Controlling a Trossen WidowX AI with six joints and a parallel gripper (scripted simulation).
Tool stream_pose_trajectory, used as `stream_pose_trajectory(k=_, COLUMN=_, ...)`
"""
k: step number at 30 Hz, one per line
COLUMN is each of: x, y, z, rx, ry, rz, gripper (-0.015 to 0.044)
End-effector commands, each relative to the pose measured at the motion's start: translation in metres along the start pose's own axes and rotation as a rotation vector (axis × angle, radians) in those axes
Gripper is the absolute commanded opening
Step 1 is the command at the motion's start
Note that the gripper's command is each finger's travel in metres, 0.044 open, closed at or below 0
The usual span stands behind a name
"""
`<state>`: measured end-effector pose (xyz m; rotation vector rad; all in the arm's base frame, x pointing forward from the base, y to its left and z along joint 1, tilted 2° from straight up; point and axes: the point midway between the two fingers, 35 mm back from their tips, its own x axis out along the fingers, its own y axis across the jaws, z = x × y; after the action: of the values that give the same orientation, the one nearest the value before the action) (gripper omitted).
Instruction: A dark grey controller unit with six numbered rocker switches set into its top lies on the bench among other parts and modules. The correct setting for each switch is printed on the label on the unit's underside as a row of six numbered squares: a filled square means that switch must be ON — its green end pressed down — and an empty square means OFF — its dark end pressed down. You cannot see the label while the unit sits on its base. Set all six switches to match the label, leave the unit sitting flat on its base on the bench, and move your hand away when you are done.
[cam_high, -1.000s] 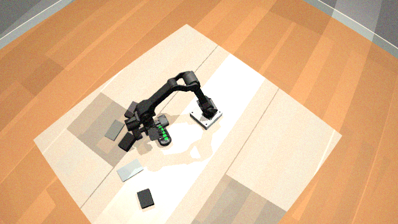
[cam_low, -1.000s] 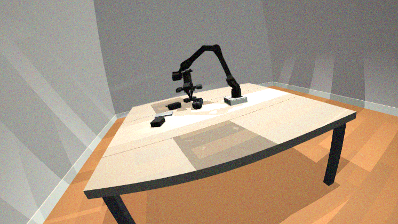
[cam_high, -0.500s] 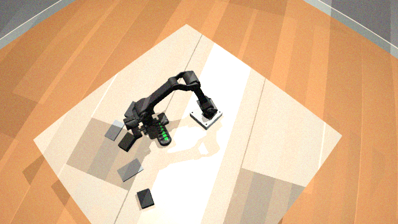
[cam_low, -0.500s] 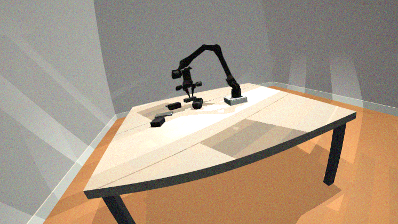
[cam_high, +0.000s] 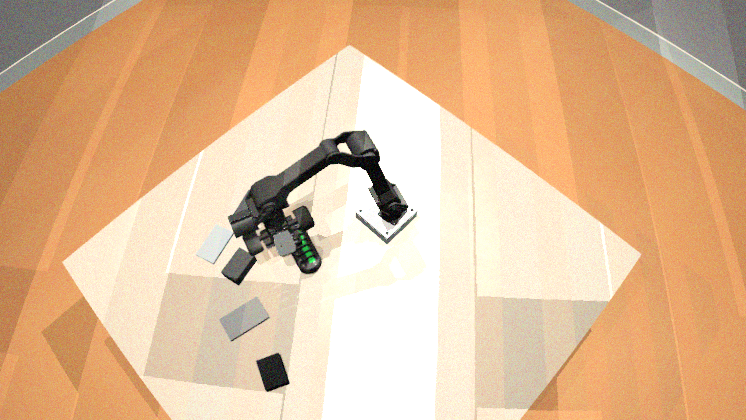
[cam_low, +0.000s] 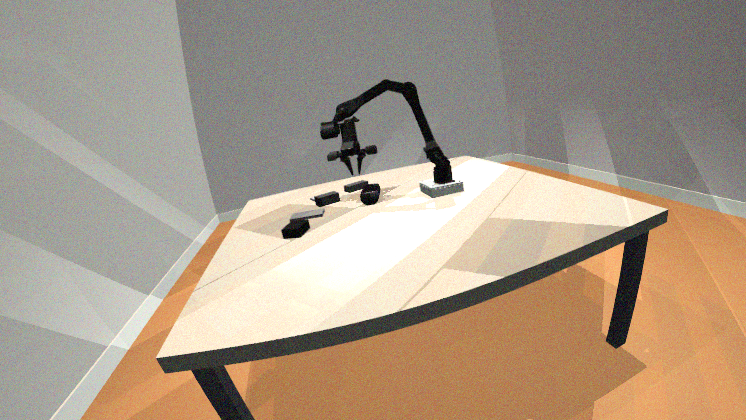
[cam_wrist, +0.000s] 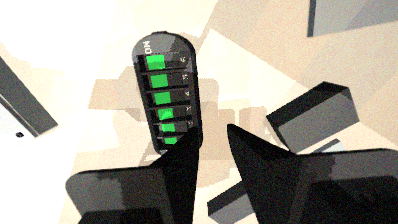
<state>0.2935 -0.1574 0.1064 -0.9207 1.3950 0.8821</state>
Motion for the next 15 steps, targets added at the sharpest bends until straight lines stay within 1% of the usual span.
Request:
stream_pose_trajectory(k=1, x=-0.0011, y=0.0, z=0.0001, rx=0.003, ry=0.0, rz=0.0, gripper=0.0)
stream_pose_trajectory(k=13, x=-0.0011, y=0.0, z=0.0001, rx=0.003, ry=0.0, rz=0.0, gripper=0.0)
stream_pose_trajectory(k=15, x=-0.0005, y=-0.0002, z=0.0, rx=0.0, ry=0.0, rz=-0.001, gripper=0.0053)
